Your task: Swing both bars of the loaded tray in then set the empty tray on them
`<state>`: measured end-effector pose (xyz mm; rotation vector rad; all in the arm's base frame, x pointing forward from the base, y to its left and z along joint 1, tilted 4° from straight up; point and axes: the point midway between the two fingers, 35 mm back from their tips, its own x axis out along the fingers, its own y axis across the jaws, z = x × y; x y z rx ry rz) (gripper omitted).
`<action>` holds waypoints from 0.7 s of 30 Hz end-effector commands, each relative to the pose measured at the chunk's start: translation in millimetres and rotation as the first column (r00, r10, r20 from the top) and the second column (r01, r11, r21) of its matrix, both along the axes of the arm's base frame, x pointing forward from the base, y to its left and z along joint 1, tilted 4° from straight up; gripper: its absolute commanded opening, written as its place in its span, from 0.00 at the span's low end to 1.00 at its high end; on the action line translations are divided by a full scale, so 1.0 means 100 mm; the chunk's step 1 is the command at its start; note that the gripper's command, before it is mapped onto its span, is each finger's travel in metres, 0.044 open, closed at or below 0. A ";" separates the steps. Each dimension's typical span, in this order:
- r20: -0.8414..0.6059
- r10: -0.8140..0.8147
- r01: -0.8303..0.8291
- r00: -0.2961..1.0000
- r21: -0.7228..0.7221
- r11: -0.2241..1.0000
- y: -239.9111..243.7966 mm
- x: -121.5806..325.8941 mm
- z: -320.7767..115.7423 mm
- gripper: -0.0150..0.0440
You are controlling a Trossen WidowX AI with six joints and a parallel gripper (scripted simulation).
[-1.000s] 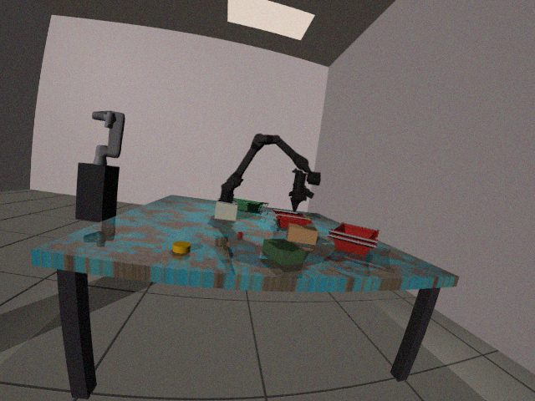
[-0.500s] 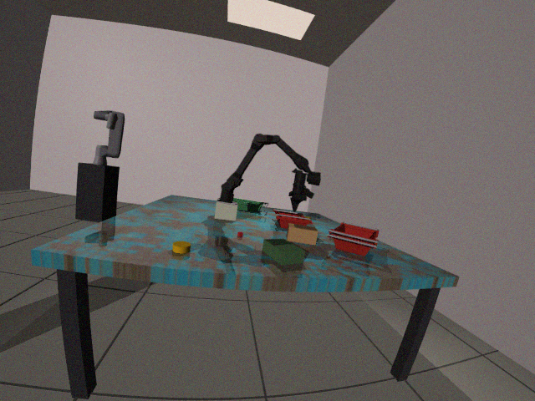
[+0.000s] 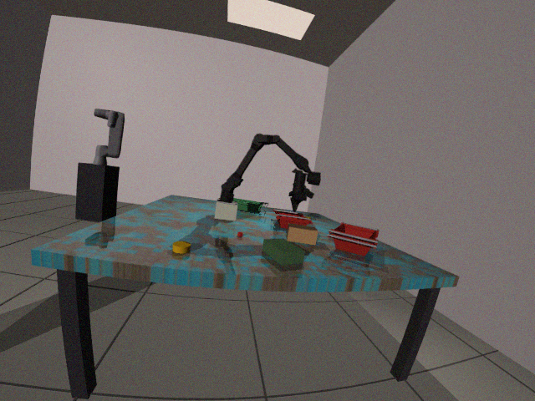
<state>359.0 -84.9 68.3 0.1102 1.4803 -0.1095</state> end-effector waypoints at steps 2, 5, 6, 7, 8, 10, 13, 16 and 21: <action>0.000 0.000 0.000 1.000 0.000 1.000 0.00 0.00 0.00 0.25; 0.000 0.000 0.000 1.000 0.000 1.000 0.00 0.00 0.00 0.25; 0.000 0.000 0.000 1.000 0.000 1.000 0.00 0.00 0.00 0.25; 0.000 0.000 0.000 1.000 0.000 1.000 0.00 0.00 0.00 0.25; 0.000 0.000 0.000 1.000 0.000 1.000 0.00 0.00 0.00 0.25; 0.000 0.000 0.000 1.000 0.000 1.000 0.00 0.00 0.00 0.25; 0.000 0.000 0.000 1.000 0.000 1.000 0.00 0.00 0.00 0.25; 0.000 0.000 0.000 1.000 0.000 1.000 0.00 0.00 0.00 0.25; 0.000 0.000 0.000 1.000 0.000 1.000 0.00 0.00 0.00 0.43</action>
